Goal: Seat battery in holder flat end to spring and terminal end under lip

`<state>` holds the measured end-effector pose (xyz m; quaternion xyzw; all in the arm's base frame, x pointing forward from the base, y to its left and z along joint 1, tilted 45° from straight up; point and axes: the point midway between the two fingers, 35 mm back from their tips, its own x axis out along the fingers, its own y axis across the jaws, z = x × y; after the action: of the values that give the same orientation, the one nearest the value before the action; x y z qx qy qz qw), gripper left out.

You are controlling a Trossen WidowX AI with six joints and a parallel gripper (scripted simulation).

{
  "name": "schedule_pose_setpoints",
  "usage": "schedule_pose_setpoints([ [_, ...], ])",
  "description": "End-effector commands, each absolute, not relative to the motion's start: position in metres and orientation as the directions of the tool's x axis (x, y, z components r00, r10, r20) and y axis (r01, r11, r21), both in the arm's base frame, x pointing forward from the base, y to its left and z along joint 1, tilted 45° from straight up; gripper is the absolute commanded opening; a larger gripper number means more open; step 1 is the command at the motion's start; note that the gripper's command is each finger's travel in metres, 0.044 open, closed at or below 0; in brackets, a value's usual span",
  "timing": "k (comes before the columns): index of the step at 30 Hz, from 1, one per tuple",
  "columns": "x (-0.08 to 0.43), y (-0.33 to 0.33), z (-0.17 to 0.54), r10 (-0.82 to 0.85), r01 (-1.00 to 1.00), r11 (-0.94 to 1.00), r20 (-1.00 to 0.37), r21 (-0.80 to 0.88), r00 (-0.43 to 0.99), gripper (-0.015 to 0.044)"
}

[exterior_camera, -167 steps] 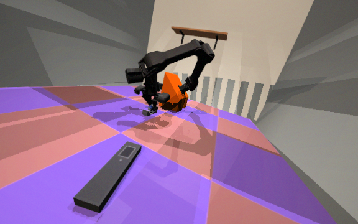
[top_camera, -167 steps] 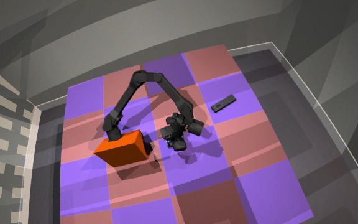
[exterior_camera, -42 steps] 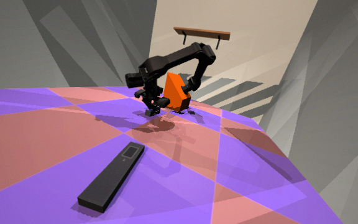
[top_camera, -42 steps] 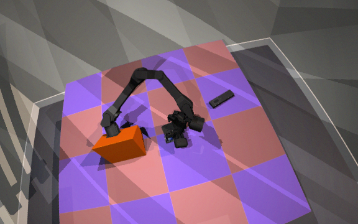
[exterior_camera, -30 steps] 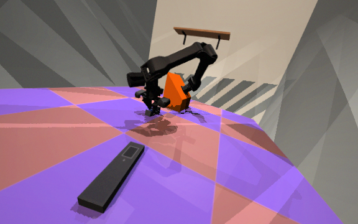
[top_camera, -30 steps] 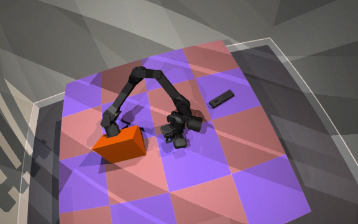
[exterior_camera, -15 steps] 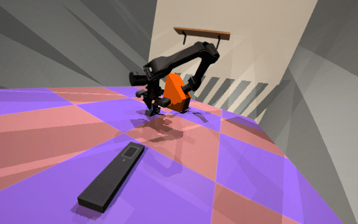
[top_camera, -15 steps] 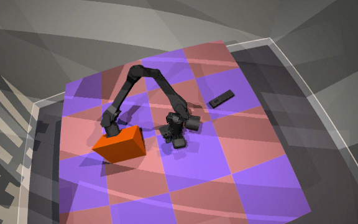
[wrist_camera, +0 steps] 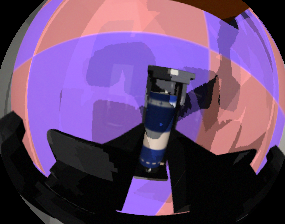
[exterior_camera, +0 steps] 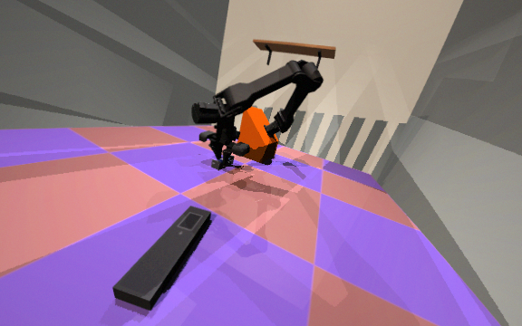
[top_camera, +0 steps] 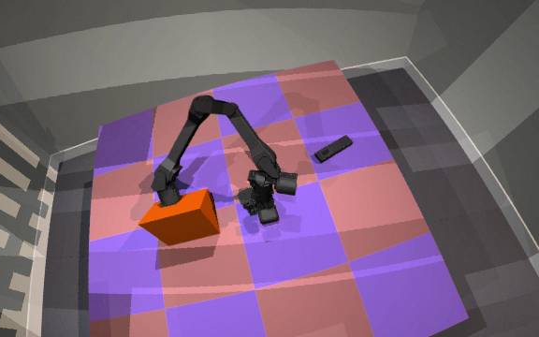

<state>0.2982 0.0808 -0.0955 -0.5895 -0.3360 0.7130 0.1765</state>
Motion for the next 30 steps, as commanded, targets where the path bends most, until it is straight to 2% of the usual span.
schedule_pose_setpoints([
  [1, 0.300, 0.082, -0.094, 0.656, 0.152, -0.708, -0.723, -0.689, -0.217, 0.0072],
  [30, 0.285, 0.081, -0.095, 0.660, 0.150, -0.711, -0.726, -0.687, -0.193, 0.0072],
])
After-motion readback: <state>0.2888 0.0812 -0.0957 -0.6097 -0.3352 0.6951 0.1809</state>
